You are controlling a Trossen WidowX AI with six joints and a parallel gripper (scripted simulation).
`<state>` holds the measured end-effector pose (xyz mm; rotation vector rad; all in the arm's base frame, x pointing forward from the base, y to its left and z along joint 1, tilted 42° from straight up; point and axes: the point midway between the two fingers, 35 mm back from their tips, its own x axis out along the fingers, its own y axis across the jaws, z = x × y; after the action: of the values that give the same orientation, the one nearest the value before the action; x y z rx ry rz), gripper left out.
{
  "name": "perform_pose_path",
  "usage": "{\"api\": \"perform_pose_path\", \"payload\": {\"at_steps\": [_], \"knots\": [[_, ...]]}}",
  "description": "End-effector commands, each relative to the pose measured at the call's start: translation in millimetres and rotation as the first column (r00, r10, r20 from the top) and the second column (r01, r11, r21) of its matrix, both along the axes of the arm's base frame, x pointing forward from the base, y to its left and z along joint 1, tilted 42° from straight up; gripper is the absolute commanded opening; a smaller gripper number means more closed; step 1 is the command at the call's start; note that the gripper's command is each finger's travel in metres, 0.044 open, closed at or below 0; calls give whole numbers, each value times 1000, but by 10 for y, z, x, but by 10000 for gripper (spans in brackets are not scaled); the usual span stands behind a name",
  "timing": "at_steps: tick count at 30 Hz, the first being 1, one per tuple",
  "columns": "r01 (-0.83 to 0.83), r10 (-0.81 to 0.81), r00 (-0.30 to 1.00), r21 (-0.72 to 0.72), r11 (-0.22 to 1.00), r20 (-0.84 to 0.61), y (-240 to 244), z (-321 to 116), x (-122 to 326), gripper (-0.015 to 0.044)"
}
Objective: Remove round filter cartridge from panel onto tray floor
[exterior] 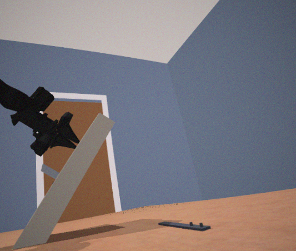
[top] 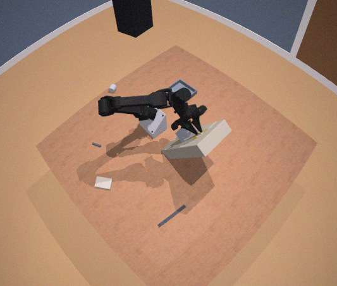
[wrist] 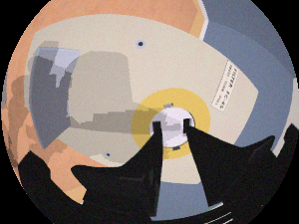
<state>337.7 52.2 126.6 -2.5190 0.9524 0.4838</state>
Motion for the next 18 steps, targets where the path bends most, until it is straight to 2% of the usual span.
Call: {"api": "perform_pose_path", "payload": {"at_steps": [1, 18], "knots": [[-3, 3, 1000, -1, 1000, -6, -12, -17, 14, 116], [-3, 3, 1000, -2, 1000, -6, -38, -35, 38, 116]]}}
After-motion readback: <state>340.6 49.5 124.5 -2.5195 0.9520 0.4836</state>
